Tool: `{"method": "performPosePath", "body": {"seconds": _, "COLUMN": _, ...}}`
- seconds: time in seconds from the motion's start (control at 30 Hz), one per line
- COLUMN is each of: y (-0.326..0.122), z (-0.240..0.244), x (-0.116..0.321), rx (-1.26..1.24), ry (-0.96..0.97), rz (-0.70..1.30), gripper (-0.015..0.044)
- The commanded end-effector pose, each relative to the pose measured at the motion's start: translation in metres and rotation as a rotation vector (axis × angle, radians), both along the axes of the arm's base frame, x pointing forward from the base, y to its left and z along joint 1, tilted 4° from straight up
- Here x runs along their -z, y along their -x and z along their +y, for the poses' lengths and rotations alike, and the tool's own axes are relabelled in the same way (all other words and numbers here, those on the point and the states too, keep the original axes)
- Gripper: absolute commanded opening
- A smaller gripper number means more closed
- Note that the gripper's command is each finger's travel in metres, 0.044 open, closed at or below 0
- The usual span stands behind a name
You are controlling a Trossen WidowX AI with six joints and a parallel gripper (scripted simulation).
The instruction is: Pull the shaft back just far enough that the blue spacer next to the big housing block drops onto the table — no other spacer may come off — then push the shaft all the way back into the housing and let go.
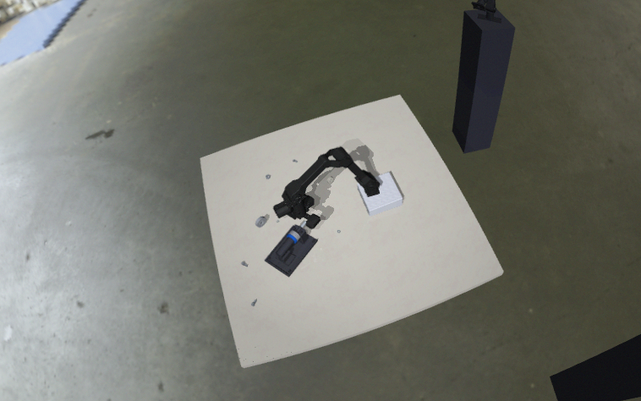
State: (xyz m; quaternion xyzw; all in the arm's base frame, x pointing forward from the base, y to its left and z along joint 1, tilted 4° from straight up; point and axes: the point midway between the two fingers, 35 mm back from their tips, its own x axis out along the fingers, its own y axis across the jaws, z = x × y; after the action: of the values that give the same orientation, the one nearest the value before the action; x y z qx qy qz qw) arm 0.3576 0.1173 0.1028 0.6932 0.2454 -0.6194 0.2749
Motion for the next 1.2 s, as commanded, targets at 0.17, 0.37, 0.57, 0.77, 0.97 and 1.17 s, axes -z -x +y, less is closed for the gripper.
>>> {"method": "performPosePath", "body": {"seconds": 0.17, "y": 0.001, "z": 0.000, "x": 0.017, "rx": 0.002, "ry": -0.002, "rz": 0.009, "gripper": 0.0440}}
{"method": "performPosePath", "body": {"seconds": 0.37, "y": 0.001, "z": 0.000, "x": 0.022, "rx": 0.002, "ry": -0.002, "rz": 0.009, "gripper": 0.0440}}
{"method": "performPosePath", "body": {"seconds": 0.57, "y": 0.001, "z": 0.000, "x": 0.022, "rx": 0.002, "ry": -0.002, "rz": 0.009, "gripper": 0.0440}}
{"method": "performPosePath", "body": {"seconds": 0.77, "y": 0.001, "z": 0.000, "x": 0.022, "rx": 0.002, "ry": -0.002, "rz": 0.009, "gripper": 0.0440}}
{"method": "performPosePath", "body": {"seconds": 0.97, "y": 0.001, "z": 0.000, "x": 0.022, "rx": 0.002, "ry": -0.002, "rz": 0.009, "gripper": 0.0440}}
{"method": "performPosePath", "body": {"seconds": 1.17, "y": 0.001, "z": 0.000, "x": 0.022, "rx": 0.002, "ry": -0.002, "rz": 0.009, "gripper": 0.0440}}
